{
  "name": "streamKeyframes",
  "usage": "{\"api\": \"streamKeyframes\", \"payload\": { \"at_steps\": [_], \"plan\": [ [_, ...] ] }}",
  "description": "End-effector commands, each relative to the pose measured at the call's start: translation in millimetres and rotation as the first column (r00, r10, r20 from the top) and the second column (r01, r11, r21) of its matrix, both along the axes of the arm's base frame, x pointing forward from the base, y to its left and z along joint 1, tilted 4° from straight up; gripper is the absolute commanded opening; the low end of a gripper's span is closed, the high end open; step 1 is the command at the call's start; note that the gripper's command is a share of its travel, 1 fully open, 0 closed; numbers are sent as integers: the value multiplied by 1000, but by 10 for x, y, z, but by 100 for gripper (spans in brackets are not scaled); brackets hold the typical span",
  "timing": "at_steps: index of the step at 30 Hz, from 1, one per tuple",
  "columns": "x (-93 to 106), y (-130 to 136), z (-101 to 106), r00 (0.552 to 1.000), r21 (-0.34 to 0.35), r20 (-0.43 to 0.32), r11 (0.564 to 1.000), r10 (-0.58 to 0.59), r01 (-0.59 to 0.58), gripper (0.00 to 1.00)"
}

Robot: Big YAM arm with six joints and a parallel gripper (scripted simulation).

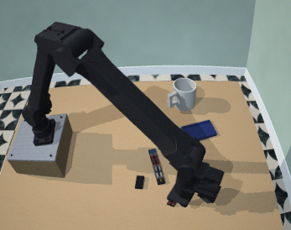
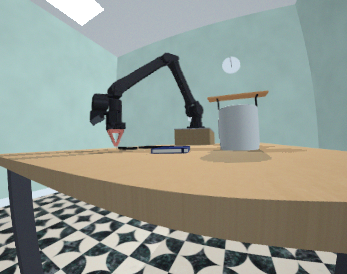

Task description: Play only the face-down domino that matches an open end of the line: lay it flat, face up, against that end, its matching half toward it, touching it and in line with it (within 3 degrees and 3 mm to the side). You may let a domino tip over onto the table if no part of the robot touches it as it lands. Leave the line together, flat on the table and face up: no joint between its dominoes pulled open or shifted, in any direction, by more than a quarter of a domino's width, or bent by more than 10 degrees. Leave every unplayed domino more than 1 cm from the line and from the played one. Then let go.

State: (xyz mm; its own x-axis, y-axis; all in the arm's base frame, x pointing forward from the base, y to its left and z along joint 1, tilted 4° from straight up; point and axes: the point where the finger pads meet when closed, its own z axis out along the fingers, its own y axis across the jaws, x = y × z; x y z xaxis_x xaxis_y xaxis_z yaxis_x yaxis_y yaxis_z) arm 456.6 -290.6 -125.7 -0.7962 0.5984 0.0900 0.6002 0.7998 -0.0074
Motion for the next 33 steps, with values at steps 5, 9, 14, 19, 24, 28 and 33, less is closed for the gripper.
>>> {"api": "streamKeyframes", "payload": {
  "at_steps": [5, 9, 14, 19, 24, 28, 33],
  "plan": [
    [248, -80, 271, 998, -39, 67, 999, 1, 1, 0],
    [248, -80, 271, 998, -39, 67, 999, 1, 1, 0],
    [117, -40, 132, 1000, -18, 31, 1000, 1, -1, 0],
    [237, -67, 248, 998, -35, 61, 999, 4, -2, 0],
    [285, -77, 295, 997, -42, 72, 999, 5, -2, 0],
    [285, -77, 295, 997, -42, 72, 999, 5, -2, 0],
    [186, -46, 192, 999, -27, 46, 1000, 5, -4, 0]
  ]
}}
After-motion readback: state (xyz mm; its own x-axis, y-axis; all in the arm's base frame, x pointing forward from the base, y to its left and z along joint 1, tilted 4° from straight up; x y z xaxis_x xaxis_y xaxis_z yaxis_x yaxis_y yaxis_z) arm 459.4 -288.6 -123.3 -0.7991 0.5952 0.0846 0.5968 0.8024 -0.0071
